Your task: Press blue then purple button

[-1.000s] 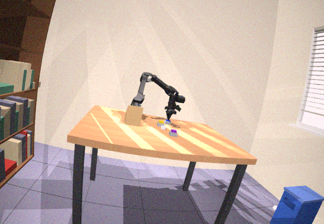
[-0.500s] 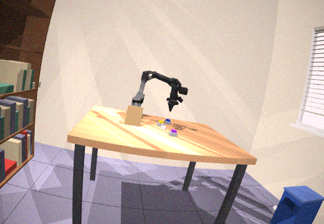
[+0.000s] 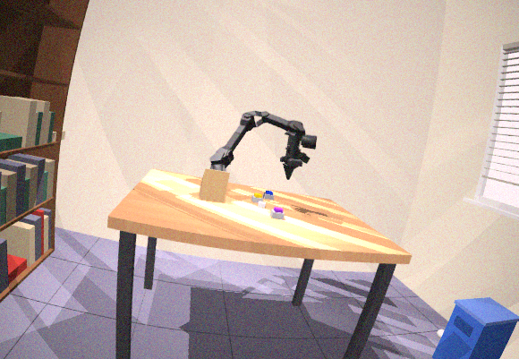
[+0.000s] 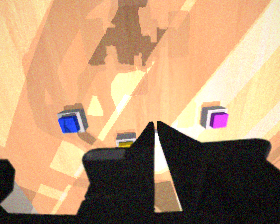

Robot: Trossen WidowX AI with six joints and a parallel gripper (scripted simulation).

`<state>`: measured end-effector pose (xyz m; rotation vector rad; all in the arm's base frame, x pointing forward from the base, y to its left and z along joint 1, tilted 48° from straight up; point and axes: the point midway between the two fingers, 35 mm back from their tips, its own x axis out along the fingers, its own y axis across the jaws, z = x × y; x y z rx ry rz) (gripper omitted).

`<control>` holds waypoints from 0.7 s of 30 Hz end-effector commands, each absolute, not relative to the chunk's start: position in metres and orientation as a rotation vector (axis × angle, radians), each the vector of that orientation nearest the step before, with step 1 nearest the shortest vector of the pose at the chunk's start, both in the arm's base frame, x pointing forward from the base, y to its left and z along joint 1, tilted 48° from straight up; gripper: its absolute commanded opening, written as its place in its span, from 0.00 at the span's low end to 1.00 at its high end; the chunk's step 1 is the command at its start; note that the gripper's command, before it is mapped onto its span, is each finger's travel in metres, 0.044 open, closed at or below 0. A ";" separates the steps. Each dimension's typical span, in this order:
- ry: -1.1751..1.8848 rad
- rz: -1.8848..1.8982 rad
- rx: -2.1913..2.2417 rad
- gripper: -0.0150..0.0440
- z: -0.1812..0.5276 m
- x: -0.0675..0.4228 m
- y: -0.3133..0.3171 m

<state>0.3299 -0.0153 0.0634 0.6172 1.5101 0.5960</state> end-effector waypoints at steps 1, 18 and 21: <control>1.524 0.600 0.612 0.29 0.014 0.317 -0.063; 1.529 0.663 0.625 0.29 -0.093 0.269 -0.095; 1.529 0.665 0.626 0.29 -0.107 0.266 -0.078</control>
